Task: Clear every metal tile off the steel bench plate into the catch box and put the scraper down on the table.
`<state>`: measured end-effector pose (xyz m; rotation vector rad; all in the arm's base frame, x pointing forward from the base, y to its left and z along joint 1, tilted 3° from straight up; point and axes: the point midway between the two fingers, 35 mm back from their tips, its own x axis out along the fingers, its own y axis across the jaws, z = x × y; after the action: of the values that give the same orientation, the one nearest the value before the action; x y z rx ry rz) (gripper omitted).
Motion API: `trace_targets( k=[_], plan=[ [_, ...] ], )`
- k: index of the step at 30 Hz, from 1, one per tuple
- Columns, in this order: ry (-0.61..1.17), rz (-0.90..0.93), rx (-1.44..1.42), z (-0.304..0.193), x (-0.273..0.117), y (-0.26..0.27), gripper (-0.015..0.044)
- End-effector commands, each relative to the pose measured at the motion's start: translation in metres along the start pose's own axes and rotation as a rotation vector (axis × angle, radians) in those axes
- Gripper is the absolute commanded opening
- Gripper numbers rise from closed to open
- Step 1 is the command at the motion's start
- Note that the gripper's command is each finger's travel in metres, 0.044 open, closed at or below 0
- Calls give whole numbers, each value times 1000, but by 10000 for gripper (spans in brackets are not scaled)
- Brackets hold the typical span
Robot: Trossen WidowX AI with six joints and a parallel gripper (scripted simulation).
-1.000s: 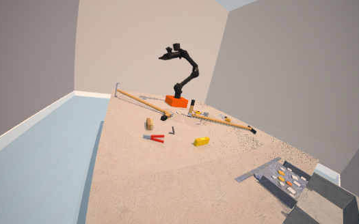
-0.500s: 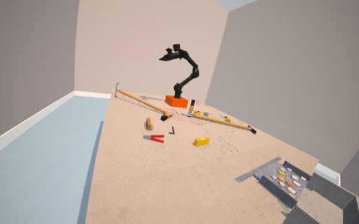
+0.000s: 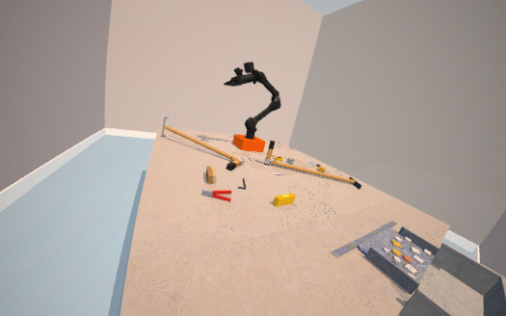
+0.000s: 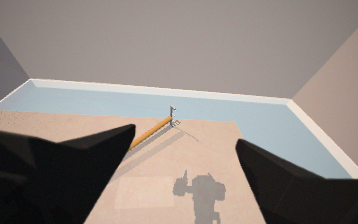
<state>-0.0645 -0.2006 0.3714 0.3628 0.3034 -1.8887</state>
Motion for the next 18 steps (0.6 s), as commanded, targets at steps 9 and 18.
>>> trace_targets(
  k=[9, 18],
  plan=[
    [-90, 51, -30, 27, 5, 7, 440],
    [-278, 142, -123, 81, 13, 19, 440]
  ],
)
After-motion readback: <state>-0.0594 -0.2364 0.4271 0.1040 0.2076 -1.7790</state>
